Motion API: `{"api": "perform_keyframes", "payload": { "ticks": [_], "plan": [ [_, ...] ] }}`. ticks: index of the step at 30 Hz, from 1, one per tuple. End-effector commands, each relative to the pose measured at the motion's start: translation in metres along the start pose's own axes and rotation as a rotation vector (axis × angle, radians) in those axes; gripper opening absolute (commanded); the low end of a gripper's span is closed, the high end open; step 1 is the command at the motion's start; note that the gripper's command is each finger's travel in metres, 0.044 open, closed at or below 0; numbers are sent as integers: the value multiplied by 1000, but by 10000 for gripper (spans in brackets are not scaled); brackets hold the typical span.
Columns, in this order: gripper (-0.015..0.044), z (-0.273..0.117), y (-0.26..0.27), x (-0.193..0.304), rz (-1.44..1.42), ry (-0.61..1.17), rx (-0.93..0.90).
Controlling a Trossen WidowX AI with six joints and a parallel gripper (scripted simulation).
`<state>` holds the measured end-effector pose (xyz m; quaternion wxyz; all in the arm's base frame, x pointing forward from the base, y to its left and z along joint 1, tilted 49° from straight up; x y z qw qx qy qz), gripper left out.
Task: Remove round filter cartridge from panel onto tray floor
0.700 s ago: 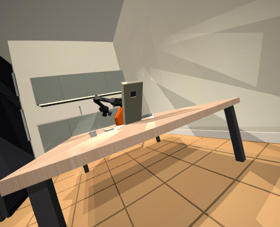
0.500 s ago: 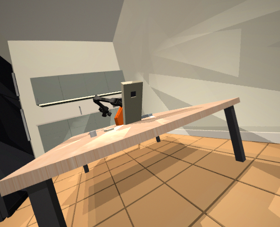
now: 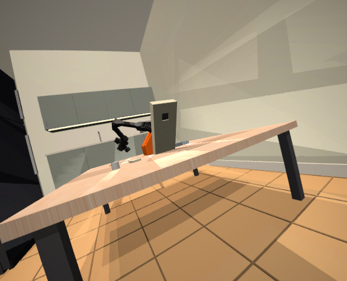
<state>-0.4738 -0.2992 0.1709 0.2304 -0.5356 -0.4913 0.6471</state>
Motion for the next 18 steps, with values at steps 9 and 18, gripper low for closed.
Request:
{"api": "perform_keyframes", "payload": {
  "ticks": [9,18],
  "plan": [
    [96,-48,13,-120,261,-197,-97],
    [96,-107,24,-208,478,-341,-226]
  ]
}}
Point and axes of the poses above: the point midway between the two fingers, 35 mm back from their tips, its own z axis out along the fingers, its own y axis across the jaws, x = y × z, the point moved 1 cm from there along -z, back along the fingers, and after that the axes turned 9 degrees about z, right-handed, at the moved point
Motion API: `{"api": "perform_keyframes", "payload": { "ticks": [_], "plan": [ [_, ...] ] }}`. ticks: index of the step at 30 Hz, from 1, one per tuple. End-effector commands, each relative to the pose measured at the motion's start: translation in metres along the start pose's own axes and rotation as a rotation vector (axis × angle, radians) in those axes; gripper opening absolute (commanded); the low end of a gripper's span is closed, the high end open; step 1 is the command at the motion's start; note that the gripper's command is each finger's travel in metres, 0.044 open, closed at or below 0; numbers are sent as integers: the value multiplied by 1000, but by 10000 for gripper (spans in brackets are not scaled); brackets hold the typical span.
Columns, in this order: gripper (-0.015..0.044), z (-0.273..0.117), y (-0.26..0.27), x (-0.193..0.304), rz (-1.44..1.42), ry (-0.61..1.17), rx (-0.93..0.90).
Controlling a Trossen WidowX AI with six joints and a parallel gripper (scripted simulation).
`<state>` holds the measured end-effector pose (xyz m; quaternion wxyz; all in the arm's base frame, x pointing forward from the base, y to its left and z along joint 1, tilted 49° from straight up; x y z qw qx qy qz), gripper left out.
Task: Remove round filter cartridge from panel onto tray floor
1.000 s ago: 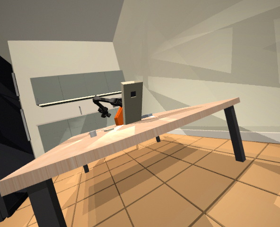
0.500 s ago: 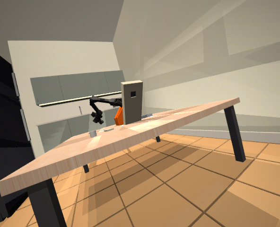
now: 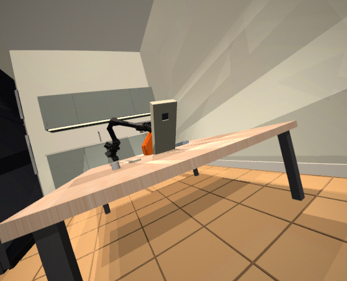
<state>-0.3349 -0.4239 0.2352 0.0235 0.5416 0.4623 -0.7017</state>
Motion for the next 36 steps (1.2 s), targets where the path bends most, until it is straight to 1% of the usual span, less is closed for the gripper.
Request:
{"api": "perform_keyframes", "payload": {
  "ticks": [1,7,14,21,29,36],
  "plan": [
    [96,-18,20,-43,109,-64,-54],
    [96,-49,53,-98,263,-140,-159],
    [96,-95,88,-154,423,-204,-295],
    [96,-153,132,-198,478,-241,-444],
    [96,-245,183,-239,477,-280,-640],
    [96,-336,216,-260,436,-316,-810]
  ]
}}
Point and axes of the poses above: the point midway between the two fingers, 35 mm back from their tips, its own z axis out along the fingers, its own y axis across the jaws, x = y × z, the point moved 1 cm from there along -z, back along the fingers, and after that the axes turned 9 degrees about z, right-handed, at the moved point
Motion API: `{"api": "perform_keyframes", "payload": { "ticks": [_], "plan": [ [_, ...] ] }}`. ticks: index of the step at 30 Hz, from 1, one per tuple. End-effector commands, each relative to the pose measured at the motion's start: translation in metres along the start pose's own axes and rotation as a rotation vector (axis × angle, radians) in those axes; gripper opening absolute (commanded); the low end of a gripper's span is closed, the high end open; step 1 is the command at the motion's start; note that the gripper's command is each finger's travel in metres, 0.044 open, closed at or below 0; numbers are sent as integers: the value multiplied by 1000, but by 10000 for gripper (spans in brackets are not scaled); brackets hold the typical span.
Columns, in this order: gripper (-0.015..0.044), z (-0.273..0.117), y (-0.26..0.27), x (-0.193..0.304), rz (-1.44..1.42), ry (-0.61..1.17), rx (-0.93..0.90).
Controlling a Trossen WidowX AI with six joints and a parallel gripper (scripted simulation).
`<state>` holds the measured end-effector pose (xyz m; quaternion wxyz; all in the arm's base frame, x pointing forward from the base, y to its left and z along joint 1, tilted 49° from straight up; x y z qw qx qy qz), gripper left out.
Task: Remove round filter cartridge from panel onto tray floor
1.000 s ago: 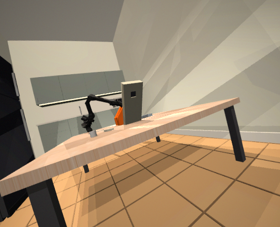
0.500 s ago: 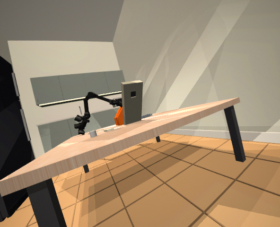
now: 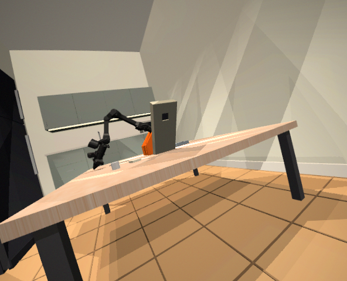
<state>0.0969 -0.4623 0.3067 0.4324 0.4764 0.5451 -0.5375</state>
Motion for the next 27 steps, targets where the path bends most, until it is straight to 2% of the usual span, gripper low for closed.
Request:
{"api": "perform_keyframes", "payload": {
  "ticks": [1,8,16,27],
  "plan": [
    [96,-29,50,-8,-5,2,-98],
    [96,-84,130,-9,-33,17,-274],
    [96,-164,203,-3,-82,30,-476],
    [96,-278,265,14,-46,50,-719]
  ]
}}
Point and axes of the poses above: the point midway between the two fingers, 35 mm back from their tips, its own z axis out along the fingers, its own y axis across the jaws, x = y × z, the point moved 1 cm from there along -z, back along the fingers, and after that the axes turned 9 degrees about z, right-handed, at the moved point
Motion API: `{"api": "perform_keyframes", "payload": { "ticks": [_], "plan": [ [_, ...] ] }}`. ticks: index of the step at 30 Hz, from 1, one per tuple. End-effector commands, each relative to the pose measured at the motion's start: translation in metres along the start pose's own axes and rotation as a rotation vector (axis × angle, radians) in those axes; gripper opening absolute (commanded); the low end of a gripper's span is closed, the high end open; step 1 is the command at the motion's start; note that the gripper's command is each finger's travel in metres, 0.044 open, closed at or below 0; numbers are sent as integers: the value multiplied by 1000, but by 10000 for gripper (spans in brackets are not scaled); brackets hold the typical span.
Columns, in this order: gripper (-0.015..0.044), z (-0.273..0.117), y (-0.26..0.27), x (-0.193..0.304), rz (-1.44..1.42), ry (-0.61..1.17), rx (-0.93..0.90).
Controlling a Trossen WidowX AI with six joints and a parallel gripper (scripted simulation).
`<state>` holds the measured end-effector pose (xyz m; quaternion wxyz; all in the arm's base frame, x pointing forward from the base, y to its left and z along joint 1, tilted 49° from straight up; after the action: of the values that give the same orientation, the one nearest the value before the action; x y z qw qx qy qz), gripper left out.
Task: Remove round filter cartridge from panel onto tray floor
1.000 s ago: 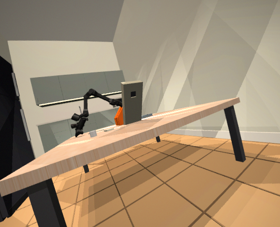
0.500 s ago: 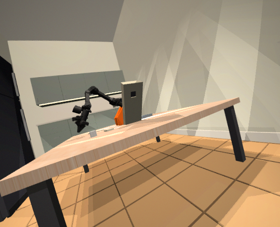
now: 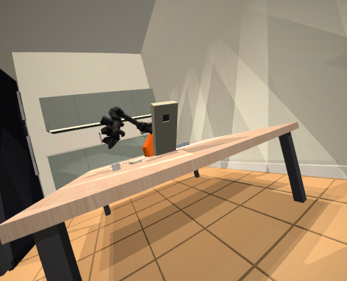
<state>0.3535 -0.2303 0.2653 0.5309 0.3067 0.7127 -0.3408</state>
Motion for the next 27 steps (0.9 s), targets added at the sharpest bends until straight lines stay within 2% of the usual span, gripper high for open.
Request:
{"api": "perform_keyframes", "payload": {
  "ticks": [1,8,17,27],
  "plan": [
    [96,-30,44,7,29,-3,-96],
    [96,-86,109,23,73,4,-263],
    [96,-176,172,53,120,29,-484],
    [96,-261,175,110,72,54,-574]
  ]
}}
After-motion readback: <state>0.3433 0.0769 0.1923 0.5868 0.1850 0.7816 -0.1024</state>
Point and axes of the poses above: the point midway between the two fingers, 35 mm back from their tips, its own z axis out along the fingers, its own y axis across the jaws, x = y × z, the point moved 1 cm from there along -z, back along the fingers, and after that the axes turned 9 degrees about z, right-handed, at the moved point
